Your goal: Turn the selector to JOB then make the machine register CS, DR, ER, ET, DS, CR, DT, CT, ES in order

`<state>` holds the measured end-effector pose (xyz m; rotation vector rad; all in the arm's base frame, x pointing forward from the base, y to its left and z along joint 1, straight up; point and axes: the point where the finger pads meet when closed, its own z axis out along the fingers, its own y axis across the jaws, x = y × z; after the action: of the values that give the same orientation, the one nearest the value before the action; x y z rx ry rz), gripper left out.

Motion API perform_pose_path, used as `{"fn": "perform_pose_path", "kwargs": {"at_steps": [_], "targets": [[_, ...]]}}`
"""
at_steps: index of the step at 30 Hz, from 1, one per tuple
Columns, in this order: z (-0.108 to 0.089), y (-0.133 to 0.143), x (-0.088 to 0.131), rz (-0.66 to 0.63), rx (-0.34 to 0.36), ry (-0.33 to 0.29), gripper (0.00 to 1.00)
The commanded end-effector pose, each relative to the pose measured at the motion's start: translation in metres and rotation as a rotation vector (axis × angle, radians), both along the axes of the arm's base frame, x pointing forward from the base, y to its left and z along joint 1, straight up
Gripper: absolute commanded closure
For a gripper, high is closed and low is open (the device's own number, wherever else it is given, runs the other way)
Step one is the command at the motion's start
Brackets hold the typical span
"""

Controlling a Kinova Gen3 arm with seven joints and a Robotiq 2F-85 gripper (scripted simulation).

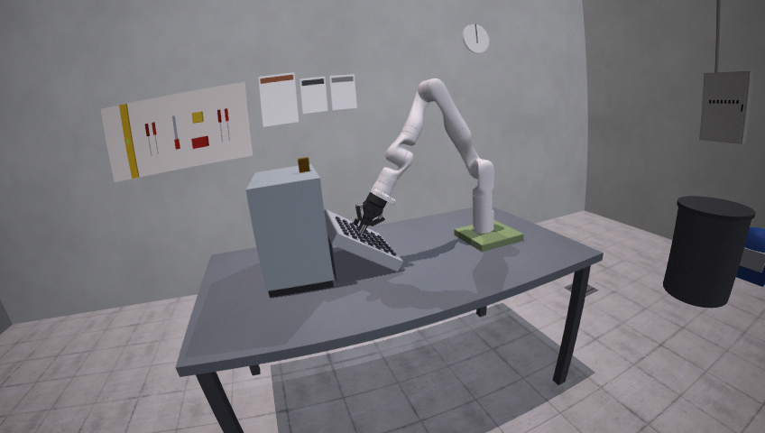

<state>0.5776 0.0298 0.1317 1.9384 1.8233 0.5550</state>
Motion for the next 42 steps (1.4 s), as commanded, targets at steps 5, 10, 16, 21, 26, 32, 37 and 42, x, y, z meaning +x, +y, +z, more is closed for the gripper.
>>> {"fn": "perform_pose_path", "kwargs": {"at_steps": [5,10,16,21,26,32,37,42], "targets": [[-0.0012,-0.0001,0.0021,0.0,0.0,-0.002,0.9],[-0.002,-0.0001,0.0026,0.0,0.0,-0.002,0.9],[-0.0031,-0.0002,0.0033,0.0,0.0,-0.002,0.9],[-0.0033,-0.0002,0.0034,0.0,0.0,-0.002,0.9],[-0.0033,-0.0002,0.0034,0.0,0.0,-0.002,0.9],[-0.0033,-0.0002,0.0034,0.0,0.0,-0.002,0.9],[-0.0033,-0.0002,0.0034,0.0,0.0,-0.002,0.9],[-0.0033,-0.0002,0.0034,0.0,0.0,-0.002,0.9]]}}
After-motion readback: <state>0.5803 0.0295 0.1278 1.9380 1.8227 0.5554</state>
